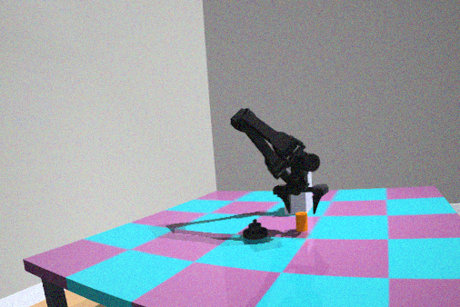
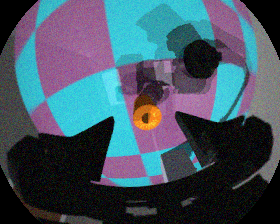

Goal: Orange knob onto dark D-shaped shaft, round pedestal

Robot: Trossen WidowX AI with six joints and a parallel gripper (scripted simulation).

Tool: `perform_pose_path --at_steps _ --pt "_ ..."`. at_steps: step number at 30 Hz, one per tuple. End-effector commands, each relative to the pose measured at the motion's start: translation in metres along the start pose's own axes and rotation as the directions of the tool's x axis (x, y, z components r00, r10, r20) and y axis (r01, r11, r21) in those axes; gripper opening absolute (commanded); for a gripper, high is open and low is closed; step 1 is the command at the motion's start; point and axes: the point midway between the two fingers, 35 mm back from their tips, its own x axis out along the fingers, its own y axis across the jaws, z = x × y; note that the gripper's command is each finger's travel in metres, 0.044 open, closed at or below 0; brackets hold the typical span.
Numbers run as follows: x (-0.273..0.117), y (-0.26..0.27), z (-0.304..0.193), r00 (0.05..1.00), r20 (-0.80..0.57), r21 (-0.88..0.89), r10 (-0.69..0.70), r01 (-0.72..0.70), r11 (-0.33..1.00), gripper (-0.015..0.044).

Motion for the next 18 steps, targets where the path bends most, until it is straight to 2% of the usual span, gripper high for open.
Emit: perform_pose_path --at_steps 1,18 --pt "0.008 -0.001 -0.001 1.000 -0.003 -0.007 -0.007 0.007 1.000 0.0440" --pt "0.035 -0.002 -0.001 1.000 -0.002 -0.007 -0.009 0.009 1.000 0.0440"
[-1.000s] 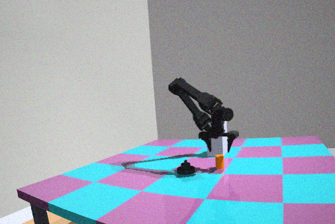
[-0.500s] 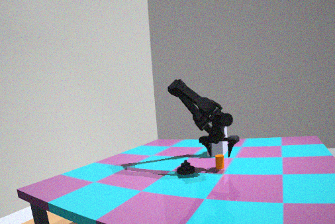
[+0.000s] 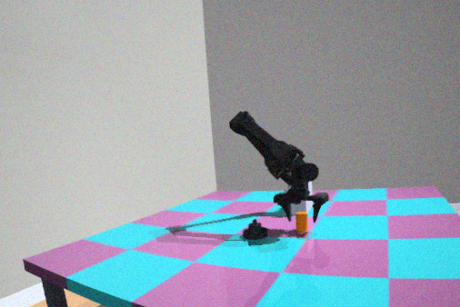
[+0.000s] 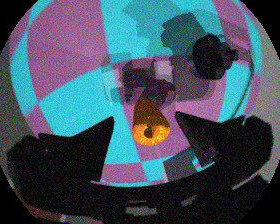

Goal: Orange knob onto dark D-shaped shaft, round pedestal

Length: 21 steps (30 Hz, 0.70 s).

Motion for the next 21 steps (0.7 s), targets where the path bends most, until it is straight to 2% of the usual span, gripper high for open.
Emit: perform_pose_path --at_steps 1,12,21 --pt "0.008 -0.002 -0.002 1.000 -0.003 -0.007 -0.008 0.008 1.000 0.0440" --pt "0.022 -0.003 -0.003 1.000 -0.003 -0.007 -0.011 0.011 1.000 0.0440" --pt "0.022 -0.003 -0.003 1.000 -0.003 -0.007 -0.011 0.011 1.000 0.0204"
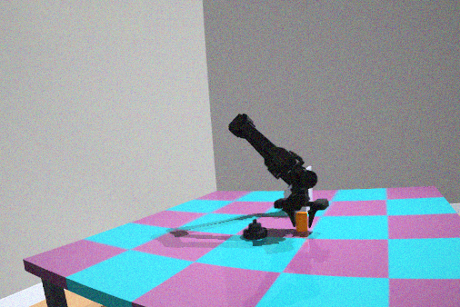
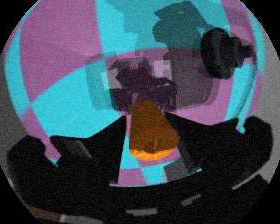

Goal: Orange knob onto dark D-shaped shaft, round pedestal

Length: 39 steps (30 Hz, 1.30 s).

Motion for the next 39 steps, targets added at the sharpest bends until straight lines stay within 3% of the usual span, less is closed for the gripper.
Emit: perform_pose_path --at_steps 1,7,13,29,39 --pt "0.000 0.000 0.000 1.000 0.003 -0.004 -0.003 0.003 1.000 0.0177" --pt "0.000 0.000 0.000 1.000 0.003 -0.004 -0.003 0.003 1.000 0.0137" --pt "-0.022 0.004 0.005 1.000 0.003 -0.006 0.004 -0.004 1.000 0.0000" --pt "-0.136 0.006 0.002 1.000 0.001 -0.005 0.004 -0.004 1.000 0.0000" --pt "-0.138 -0.002 0.011 1.000 0.000 -0.007 0.010 -0.010 1.000 0.0000"
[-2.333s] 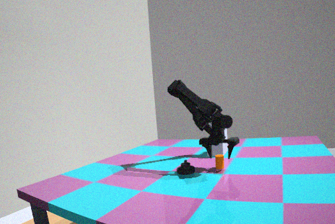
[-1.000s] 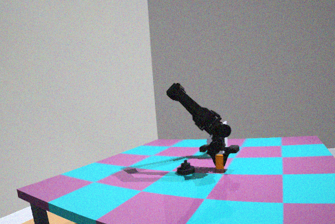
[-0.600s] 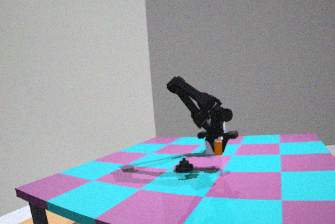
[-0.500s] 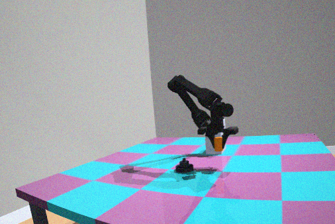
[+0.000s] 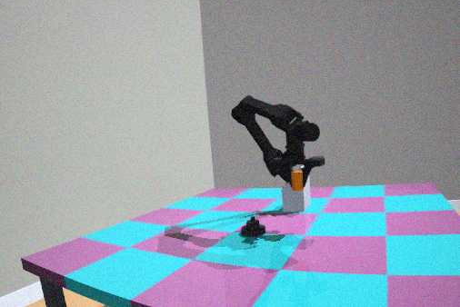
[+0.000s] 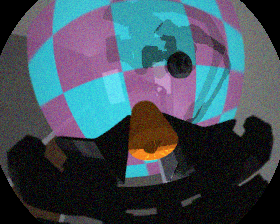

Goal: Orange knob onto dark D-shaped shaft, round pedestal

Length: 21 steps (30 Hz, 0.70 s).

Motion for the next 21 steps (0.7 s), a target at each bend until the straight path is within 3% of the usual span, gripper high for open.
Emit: perform_pose_path --at_steps 1,21 --pt "0.000 -0.006 0.008 1.000 0.002 0.002 0.009 -0.009 1.000 0.0000" --pt "0.016 -0.045 0.048 1.000 0.004 -0.002 0.025 -0.025 1.000 0.0000"
